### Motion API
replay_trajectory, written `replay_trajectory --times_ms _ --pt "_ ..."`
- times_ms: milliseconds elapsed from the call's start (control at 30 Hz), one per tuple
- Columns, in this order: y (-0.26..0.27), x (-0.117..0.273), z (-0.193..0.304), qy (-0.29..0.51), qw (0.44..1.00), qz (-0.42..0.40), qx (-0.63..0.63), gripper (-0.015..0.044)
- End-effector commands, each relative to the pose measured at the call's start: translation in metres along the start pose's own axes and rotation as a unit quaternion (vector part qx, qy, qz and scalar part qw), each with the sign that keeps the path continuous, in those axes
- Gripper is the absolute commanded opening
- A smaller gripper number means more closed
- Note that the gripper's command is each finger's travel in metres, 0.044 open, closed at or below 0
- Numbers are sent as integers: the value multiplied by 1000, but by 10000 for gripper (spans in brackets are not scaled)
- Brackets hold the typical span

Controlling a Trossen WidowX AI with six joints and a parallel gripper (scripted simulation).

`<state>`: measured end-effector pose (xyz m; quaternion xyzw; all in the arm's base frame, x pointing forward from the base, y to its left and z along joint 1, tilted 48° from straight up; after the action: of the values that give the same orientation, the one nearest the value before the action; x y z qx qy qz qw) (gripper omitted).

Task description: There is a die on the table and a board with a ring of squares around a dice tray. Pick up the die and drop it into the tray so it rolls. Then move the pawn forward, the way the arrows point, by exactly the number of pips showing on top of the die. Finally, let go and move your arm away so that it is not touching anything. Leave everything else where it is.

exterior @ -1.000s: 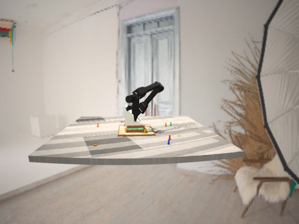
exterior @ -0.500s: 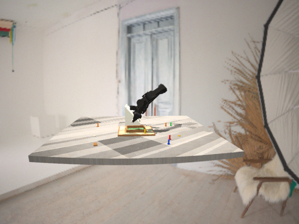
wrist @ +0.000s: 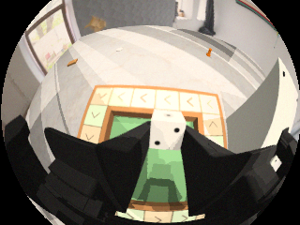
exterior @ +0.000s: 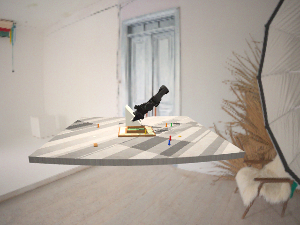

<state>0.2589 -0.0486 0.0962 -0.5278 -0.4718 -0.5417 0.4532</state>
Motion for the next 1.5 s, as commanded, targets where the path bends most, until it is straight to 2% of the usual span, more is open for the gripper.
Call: replay_trajectory --times_ms 0,100,867,1167,1300,1400,1467 --pt "8 33 -6 -10 1000 -12 -5 0" --pt "10 46 -9 -10 1000 -12 -5 0" --pt "8 43 -7 -8 1000 -11 -7 0" --pt "8 45 -9 -8 1000 -11 -7 236" --pt "8 69 -35 -11 1000 -11 -5 341" --pt "8 70 -37 -11 1000 -11 -5 420" --pt "8 68 -37 -4 1000 -8 -3 440"
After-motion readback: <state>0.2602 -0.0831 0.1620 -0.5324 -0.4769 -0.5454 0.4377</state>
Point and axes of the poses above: the point midway between the two fingers, 35 mm back from their tips, its own x axis back along the fingers, its own y axis across the jaws, z = x × y, the point moved 7 cm from there along x, back along the fingers, and after that the axes turned 2 degrees about -x, right-handed, at the moved point
